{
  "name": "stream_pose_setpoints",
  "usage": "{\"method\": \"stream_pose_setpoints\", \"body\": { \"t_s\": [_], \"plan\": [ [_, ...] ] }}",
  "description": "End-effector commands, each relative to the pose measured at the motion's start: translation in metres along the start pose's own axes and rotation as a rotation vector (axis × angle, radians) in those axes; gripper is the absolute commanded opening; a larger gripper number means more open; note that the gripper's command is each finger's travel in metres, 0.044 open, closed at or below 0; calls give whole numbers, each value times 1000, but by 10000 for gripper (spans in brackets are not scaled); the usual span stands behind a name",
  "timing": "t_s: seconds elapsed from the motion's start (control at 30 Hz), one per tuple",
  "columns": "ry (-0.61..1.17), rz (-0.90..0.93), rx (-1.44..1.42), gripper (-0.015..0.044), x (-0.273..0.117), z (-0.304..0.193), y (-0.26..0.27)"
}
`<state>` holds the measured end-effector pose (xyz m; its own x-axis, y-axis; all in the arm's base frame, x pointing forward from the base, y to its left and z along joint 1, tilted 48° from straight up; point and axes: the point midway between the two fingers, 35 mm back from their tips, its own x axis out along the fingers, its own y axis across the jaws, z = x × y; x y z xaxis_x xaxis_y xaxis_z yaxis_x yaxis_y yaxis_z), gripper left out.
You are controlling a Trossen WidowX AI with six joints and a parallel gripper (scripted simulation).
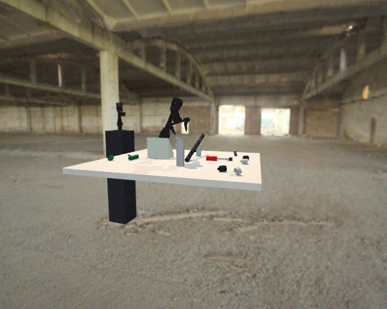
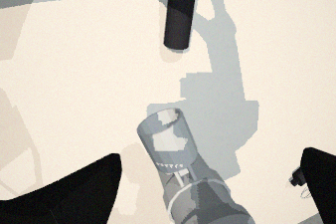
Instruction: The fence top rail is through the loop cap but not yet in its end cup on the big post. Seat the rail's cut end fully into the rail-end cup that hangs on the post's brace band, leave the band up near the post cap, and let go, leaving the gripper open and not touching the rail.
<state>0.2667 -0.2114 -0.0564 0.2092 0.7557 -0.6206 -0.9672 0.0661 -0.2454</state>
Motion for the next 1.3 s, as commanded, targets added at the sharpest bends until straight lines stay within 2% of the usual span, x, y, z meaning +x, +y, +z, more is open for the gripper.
{"method": "stream_pose_setpoints", "body": {
  "t_s": [0.0,0.3,0.53,1.27],
  "plan": [
    [-70,34,-258,440,12,-23,21],
    [-70,34,-258,440,12,-23,21],
    [-85,29,-277,440,49,-25,32],
    [-79,29,-311,440,76,-24,31]
  ]
}}
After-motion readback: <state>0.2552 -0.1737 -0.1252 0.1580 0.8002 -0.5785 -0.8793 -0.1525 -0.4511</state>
